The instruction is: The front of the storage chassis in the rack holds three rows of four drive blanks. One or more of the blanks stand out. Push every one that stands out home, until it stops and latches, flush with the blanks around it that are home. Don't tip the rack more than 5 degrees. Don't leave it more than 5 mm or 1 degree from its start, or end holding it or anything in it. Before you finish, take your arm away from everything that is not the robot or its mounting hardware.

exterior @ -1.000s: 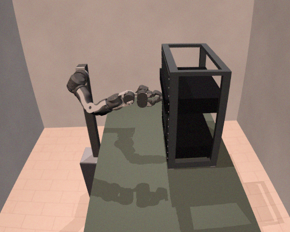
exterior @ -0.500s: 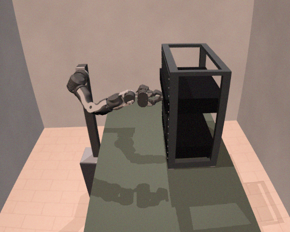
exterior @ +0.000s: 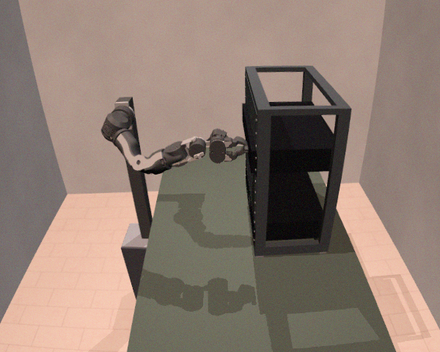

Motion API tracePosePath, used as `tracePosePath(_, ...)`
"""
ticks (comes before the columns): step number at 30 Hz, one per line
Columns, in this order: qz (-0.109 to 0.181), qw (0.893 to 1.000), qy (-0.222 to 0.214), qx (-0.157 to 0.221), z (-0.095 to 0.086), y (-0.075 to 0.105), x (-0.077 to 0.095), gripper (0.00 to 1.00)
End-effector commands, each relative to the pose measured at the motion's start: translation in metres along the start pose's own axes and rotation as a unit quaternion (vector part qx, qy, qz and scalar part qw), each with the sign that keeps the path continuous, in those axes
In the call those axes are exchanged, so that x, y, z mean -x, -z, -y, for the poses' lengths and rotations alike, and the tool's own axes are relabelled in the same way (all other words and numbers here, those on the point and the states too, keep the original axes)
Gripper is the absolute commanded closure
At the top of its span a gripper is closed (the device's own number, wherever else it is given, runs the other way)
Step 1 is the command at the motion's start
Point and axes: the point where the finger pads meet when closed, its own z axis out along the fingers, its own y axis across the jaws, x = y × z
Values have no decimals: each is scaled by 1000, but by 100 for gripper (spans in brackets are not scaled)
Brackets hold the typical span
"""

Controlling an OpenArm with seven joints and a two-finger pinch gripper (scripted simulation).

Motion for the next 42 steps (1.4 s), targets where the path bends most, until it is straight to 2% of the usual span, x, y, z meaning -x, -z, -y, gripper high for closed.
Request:
tracePosePath(1,-1,1000,1,8,-5,0,0,100)
tracePosePath(42,-1,1000,0,7,-6,-8,0,100)
